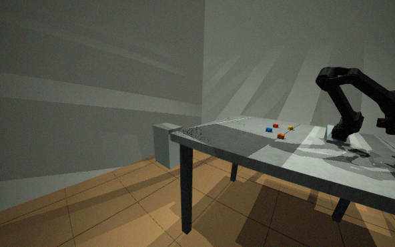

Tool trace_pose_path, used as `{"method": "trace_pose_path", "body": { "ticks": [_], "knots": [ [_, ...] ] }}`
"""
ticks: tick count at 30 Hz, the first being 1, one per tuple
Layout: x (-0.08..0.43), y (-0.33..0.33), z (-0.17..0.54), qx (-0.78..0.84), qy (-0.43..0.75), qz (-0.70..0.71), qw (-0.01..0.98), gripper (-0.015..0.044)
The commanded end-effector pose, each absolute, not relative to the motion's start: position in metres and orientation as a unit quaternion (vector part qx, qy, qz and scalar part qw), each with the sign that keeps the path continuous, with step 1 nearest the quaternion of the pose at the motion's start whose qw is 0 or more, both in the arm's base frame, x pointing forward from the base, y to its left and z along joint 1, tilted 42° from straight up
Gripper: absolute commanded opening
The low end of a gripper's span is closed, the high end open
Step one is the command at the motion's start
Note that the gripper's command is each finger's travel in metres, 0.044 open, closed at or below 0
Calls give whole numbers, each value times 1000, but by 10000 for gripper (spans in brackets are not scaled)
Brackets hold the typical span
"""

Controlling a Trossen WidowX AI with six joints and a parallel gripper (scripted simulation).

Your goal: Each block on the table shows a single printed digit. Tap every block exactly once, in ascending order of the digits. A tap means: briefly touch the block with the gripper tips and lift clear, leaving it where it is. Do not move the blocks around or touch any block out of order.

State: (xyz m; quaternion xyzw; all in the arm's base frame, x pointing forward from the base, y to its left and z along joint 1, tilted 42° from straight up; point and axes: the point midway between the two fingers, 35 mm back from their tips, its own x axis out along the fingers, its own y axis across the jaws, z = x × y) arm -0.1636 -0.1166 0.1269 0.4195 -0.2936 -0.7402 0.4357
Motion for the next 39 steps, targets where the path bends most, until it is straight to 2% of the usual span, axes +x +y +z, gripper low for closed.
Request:
{"method": "trace_pose_path", "body": {
  "ticks": [1, 6, 13, 20, 29, 39],
  "knots": [
    [-164, -116, 127, 419, -294, -741, 434, 400],
    [-189, -88, 137, 391, -310, -782, 372, 400],
    [-227, -4, 164, 319, -341, -859, 208, 400],
    [-228, 92, 196, 239, -360, -901, 27, 400],
    [-170, 207, 246, 124, -340, -908, -210, 400],
    [-47, 281, 296, 7, -308, -827, -470, 400]
  ]
}}
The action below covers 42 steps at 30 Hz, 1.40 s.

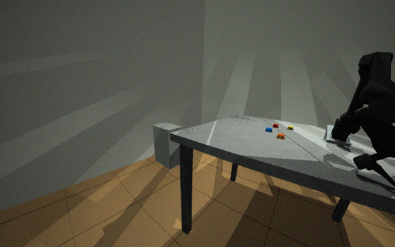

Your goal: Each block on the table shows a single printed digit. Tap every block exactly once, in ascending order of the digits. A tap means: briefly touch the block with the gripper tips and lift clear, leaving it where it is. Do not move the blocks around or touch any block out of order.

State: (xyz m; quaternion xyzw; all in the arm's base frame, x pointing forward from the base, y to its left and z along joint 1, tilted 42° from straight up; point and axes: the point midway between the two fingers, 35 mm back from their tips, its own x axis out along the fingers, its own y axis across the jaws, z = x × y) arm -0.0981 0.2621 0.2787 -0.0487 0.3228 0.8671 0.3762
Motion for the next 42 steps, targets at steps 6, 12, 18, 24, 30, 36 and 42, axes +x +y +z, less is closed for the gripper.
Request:
{"method": "trace_pose_path", "body": {
  "ticks": [6, 12, 18, 24, 30, 36, 42],
  "knots": [
    [24, 296, 307, 5, 271, 772, 575, 400],
    [93, 306, 281, -29, 295, 705, 644, 400],
    [169, 293, 246, -58, 337, 629, 698, 400],
    [238, 257, 207, -71, 397, 551, 730, 400],
    [292, 202, 168, -70, 460, 480, 744, 400],
    [329, 135, 130, -53, 522, 418, 742, 400],
    [345, 62, 94, -19, 578, 369, 727, 400]
  ]
}}
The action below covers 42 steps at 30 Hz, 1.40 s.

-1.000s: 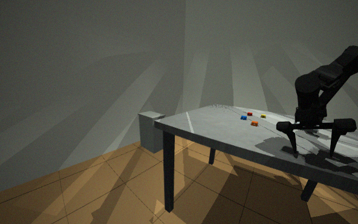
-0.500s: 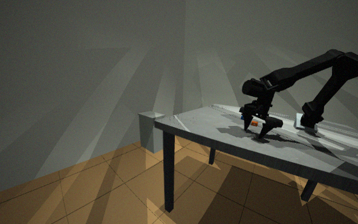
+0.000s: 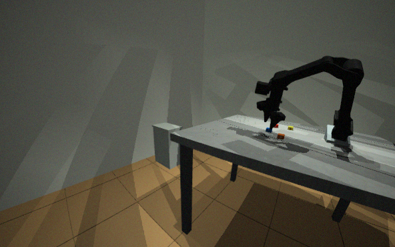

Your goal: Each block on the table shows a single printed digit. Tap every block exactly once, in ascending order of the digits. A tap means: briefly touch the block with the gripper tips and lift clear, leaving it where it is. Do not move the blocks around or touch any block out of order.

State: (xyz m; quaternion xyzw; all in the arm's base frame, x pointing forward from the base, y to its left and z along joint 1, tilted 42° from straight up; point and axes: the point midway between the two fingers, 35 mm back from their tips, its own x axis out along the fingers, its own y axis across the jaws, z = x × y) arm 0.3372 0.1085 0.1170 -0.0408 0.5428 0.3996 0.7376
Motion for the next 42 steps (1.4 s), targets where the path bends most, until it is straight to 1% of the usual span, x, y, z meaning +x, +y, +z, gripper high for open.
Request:
{"method": "trace_pose_path", "body": {
  "ticks": [1, 9, 16, 19, 22, 42],
  "knots": [
    [346, 49, 88, -12, 587, 362, 724, 400],
    [333, -46, 44, 61, 643, 322, 692, 400],
    [295, -118, 12, 148, 669, 305, 661, 400],
    [279, -138, 3, 185, 671, 301, 652, 400],
    [273, -144, 1, 198, 671, 300, 649, 400],
    [273, -144, 1, 198, 671, 300, 649, 400]
  ]
}}
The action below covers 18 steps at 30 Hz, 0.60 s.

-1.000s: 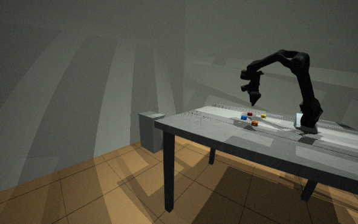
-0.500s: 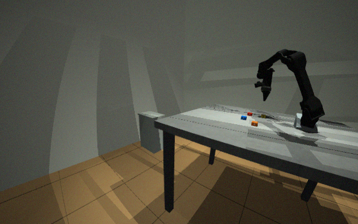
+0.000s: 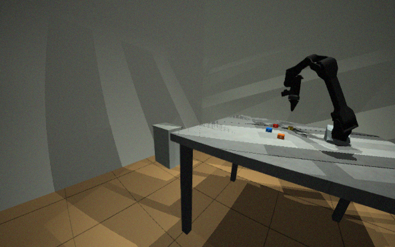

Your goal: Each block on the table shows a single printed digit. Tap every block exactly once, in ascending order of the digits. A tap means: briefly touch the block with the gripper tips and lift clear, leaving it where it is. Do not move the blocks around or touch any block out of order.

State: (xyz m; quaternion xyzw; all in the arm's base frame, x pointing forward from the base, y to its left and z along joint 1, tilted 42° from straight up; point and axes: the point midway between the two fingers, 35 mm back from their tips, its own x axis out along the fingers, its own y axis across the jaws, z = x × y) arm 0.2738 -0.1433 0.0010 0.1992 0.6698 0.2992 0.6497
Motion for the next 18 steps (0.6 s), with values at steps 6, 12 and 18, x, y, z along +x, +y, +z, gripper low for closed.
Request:
{"method": "trace_pose_path", "body": {
  "ticks": [6, 12, 18],
  "knots": [
    [330, -128, 11, 198, 670, 300, 650, 400],
    [348, -119, 15, 198, 669, 301, 650, 400],
    [348, -119, 15, 198, 669, 301, 650, 400]
  ]
}}
